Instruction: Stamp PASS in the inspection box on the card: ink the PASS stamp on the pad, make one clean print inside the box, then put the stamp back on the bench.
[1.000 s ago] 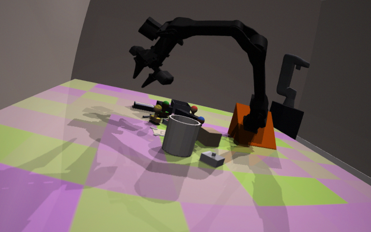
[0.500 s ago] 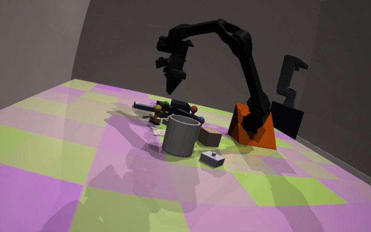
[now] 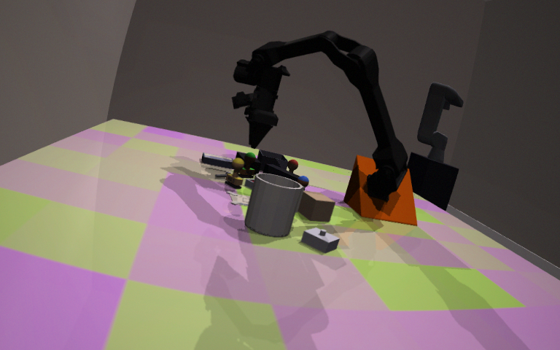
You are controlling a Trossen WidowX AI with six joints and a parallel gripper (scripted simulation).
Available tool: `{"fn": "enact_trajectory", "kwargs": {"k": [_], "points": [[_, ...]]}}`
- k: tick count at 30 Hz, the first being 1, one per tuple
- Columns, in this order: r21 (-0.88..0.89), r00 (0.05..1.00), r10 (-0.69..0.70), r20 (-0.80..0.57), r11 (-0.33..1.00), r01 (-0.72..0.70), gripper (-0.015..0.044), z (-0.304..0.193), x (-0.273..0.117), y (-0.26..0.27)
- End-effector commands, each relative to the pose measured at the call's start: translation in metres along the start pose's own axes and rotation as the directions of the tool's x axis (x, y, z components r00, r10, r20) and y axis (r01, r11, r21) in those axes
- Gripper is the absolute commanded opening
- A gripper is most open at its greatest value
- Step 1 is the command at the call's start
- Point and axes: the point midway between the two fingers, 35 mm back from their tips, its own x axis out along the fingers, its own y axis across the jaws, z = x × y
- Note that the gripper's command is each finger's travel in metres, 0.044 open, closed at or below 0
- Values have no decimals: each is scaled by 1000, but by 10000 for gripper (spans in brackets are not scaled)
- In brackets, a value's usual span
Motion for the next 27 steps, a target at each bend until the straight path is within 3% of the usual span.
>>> {"fn": "enact_trajectory", "kwargs": {"k": [1, 27], "points": [[3, 1000, 4, -2, 1000, -4, 230, 0, 9, 1], [2, 1000, 6, -2, 1000, -6, 230, -1, 51, 2]]}}
